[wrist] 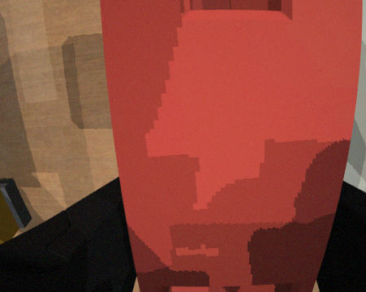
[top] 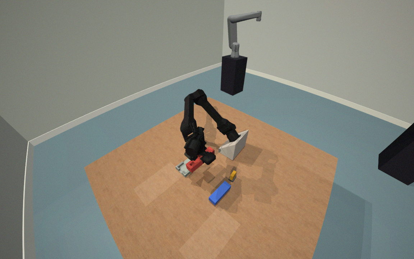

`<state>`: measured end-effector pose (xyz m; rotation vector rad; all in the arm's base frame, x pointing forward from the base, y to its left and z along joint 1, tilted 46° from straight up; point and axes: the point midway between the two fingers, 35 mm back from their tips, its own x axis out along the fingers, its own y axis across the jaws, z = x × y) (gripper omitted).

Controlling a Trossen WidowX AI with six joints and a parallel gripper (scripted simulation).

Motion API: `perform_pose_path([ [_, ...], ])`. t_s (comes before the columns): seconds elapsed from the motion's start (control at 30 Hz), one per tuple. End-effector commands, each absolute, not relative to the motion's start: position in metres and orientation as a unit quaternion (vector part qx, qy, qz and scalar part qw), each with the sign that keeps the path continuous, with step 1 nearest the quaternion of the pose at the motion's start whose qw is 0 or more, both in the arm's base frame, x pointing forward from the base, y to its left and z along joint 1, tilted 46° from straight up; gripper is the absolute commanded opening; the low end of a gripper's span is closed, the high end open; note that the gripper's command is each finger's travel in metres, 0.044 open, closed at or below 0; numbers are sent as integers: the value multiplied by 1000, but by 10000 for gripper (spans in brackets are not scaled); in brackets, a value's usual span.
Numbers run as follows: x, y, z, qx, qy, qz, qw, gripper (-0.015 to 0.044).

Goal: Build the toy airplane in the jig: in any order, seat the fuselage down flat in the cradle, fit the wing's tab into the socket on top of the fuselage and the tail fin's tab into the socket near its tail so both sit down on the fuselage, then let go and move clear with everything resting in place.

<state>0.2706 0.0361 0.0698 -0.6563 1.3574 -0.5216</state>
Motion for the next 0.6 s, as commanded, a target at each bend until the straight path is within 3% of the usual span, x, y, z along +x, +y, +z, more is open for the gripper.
perform_pose_path([
  [0.0, 272, 24, 78, -297, 605, -230, 702, 0],
  [0.57, 271, -27, 96, -310, 604, -231, 697, 0],
])
